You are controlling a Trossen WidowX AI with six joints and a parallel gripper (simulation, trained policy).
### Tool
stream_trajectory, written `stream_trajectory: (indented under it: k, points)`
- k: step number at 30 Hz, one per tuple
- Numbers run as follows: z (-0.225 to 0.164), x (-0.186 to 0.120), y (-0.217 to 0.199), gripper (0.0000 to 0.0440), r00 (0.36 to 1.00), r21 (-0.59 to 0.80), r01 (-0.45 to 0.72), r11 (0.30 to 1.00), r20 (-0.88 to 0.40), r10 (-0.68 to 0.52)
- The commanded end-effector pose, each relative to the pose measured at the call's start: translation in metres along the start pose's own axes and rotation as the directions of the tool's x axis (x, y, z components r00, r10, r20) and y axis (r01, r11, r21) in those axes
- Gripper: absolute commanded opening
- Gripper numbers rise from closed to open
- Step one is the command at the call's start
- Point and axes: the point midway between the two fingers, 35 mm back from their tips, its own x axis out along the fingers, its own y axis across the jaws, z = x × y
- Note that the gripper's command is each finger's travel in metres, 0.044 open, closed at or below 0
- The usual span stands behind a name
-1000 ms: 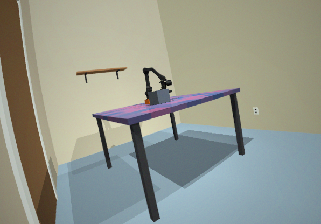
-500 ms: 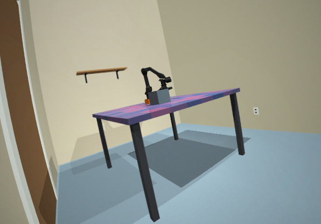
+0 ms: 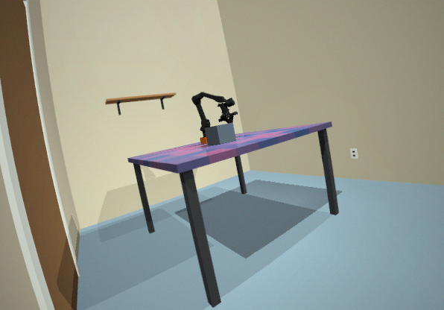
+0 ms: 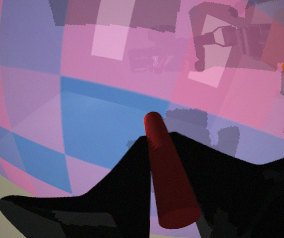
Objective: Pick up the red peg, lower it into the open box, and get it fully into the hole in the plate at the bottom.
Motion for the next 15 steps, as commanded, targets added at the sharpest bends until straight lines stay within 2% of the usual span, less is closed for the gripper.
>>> stream_trajectory:
  k: [1, 15]
  points:
    - [0.006, -0.016, 0.008, 0.0000, 0.999, -0.010, -0.039, 0.999, 0.011, 0.039]
    - [0.046, -0.068, 0.026, 0.0000, 0.990, -0.008, -0.115, 0.993, 0.087, 0.115]
